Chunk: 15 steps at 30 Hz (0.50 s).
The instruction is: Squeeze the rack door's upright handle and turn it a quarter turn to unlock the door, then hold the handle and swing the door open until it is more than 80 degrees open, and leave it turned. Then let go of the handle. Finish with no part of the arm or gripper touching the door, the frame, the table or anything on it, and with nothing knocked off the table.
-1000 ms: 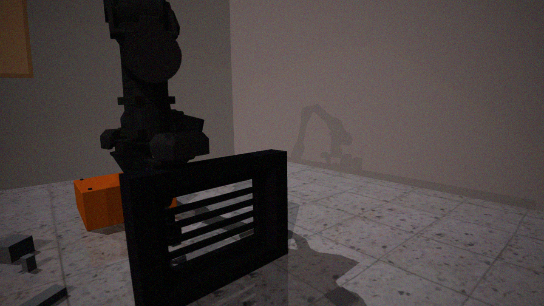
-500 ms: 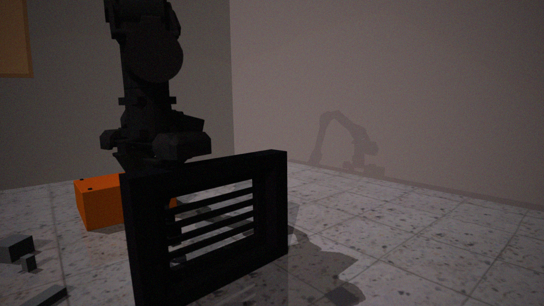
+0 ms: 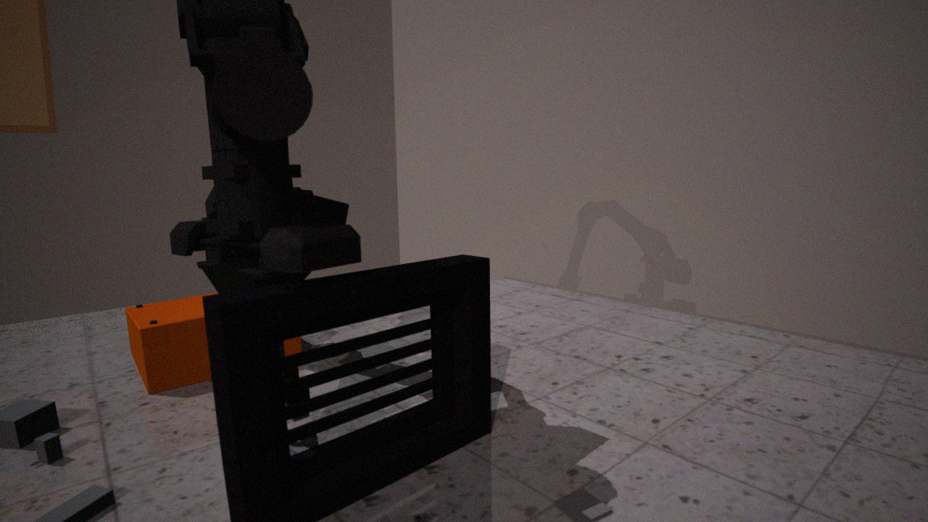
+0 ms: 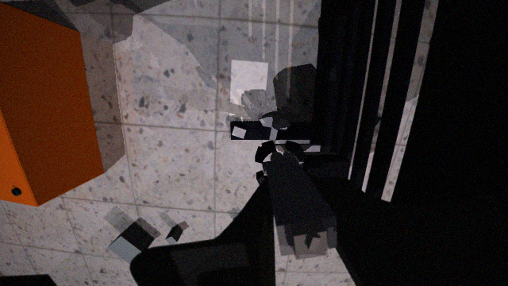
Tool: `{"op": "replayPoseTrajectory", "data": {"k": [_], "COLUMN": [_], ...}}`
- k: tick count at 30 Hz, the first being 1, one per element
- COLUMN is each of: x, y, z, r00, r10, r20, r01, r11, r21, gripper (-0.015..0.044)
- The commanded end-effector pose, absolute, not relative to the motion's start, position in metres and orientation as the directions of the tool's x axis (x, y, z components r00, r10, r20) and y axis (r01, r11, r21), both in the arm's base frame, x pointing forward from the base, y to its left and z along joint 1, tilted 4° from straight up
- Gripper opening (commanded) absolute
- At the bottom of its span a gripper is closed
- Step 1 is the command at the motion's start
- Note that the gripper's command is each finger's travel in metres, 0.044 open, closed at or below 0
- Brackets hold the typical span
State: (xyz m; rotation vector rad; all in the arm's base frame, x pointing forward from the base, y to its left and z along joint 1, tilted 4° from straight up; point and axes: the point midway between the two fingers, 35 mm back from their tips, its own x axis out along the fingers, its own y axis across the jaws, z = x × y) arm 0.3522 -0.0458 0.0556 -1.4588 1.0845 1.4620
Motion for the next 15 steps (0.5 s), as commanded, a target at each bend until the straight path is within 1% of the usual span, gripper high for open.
{"op": "replayPoseTrajectory", "data": {"k": [1,12,15], "x": [0.3520,0.3520,0.3519], "y": [-0.0453,-0.0453,-0.0453], "z": [0.0550,0.0550,0.0550], "r00": [-0.031,-0.031,-0.031], "r10": [-0.034,-0.034,-0.034], "r20": [-0.999,-0.999,-0.999], "r01": [-0.944,-0.944,-0.945], "r11": [-0.327,-0.327,-0.323], "r21": [0.040,0.040,0.040], "gripper": [0.0093,0.0021,0.0021]}}
